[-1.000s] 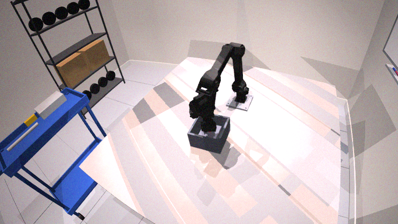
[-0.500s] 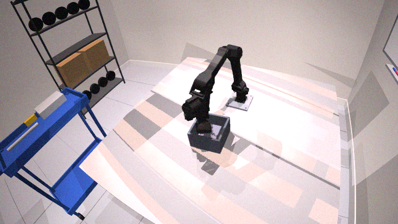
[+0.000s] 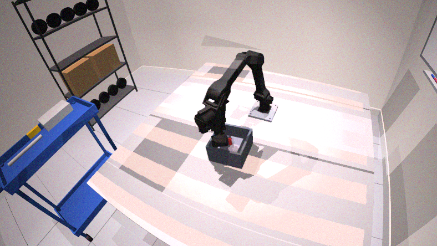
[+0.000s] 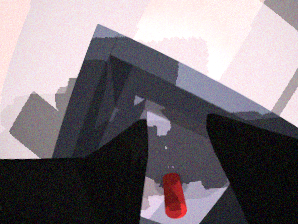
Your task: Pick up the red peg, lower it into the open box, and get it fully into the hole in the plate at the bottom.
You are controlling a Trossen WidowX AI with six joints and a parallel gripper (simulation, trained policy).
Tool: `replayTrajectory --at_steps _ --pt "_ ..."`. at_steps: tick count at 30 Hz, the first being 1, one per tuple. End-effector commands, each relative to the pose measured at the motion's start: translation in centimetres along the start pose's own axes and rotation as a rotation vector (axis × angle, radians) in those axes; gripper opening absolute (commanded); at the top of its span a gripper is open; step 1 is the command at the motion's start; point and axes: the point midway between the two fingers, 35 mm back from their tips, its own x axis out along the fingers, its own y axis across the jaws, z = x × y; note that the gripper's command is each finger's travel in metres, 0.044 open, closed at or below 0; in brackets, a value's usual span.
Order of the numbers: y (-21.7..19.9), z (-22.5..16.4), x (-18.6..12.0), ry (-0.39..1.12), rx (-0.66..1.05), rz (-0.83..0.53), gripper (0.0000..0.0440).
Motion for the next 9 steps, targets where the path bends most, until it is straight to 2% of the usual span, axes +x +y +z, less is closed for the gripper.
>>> replayTrajectory --at_steps 1,9 --pt "-1.1 1.5 -0.2 -0.032 0.016 -0.025 0.0182" --pt "-2.3 3.0 -0.7 -0.051 0.024 -0.051 0.0190"
